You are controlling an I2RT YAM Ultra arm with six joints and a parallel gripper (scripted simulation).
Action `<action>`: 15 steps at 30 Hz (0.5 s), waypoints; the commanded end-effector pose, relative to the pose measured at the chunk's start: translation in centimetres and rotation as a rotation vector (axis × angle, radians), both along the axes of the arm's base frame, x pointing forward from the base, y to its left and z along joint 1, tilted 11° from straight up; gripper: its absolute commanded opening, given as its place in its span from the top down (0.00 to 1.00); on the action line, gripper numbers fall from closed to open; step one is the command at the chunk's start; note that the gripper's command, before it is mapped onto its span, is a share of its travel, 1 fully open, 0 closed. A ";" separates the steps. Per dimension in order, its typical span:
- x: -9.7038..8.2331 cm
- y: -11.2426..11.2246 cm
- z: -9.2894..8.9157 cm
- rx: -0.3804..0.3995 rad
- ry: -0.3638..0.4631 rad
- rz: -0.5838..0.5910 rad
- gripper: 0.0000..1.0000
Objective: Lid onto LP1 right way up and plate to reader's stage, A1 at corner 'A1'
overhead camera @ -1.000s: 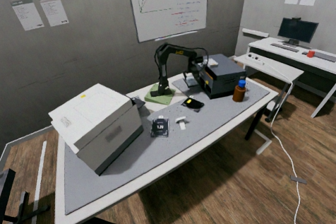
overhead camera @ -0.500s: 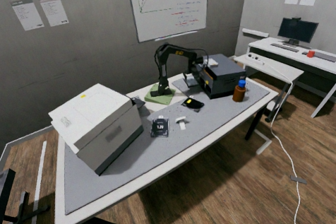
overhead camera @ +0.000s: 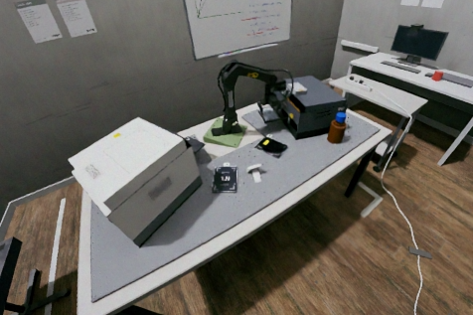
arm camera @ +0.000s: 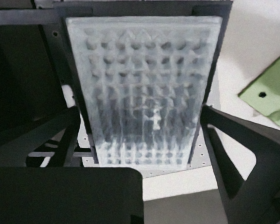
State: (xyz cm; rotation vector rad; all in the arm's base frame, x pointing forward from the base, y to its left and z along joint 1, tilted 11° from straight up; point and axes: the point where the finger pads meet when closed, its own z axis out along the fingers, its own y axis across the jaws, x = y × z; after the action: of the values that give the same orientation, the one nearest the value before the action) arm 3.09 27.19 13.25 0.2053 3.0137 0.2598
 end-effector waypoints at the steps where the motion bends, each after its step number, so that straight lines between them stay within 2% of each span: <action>1: 0.3 -0.5 -1.1 -0.035 -0.009 0.001 0.00; 4: 0.4 0.0 -0.4 0.000 -0.011 0.000 0.00; 15: 0.1 0.0 -0.2 0.000 -0.003 0.001 0.01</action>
State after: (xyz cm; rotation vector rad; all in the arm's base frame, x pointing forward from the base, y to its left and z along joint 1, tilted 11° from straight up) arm 3.08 27.05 12.80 0.2040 3.0160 0.2451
